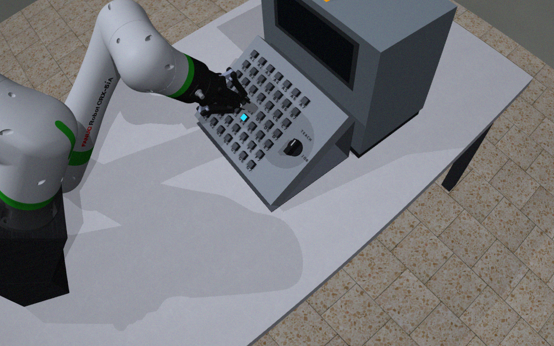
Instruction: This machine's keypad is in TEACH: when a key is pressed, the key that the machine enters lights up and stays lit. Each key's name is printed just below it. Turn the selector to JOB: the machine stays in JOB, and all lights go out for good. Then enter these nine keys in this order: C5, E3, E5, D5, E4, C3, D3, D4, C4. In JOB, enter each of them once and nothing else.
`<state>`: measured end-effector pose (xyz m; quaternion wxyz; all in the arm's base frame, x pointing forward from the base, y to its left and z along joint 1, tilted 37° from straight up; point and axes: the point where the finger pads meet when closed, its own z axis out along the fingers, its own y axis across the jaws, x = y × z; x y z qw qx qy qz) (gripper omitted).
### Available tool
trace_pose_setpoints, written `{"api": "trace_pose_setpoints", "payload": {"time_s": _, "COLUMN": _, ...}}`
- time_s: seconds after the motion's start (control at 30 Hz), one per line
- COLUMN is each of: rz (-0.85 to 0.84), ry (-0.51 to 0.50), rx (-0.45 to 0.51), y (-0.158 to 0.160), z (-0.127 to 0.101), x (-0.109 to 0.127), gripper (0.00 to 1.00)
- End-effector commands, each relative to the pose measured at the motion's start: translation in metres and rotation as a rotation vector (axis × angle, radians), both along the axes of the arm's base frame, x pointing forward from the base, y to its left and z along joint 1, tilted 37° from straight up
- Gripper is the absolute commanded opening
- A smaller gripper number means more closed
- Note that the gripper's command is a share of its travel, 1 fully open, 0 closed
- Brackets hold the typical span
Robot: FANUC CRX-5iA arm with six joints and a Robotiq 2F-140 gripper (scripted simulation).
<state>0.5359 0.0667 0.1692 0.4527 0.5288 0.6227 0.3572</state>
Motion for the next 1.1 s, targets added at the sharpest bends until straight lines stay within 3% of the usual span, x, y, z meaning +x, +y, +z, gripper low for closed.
{"api": "trace_pose_setpoints", "payload": {"time_s": 0.0, "rz": 0.000, "ry": 0.000, "rx": 0.000, "y": 0.0001, "z": 0.0001, "x": 0.0001, "gripper": 0.00}}
{"api": "trace_pose_setpoints", "payload": {"time_s": 1.07, "rz": 0.000, "ry": 0.000, "rx": 0.000, "y": 0.0003, "z": 0.0022, "x": -0.0060, "gripper": 0.00}}
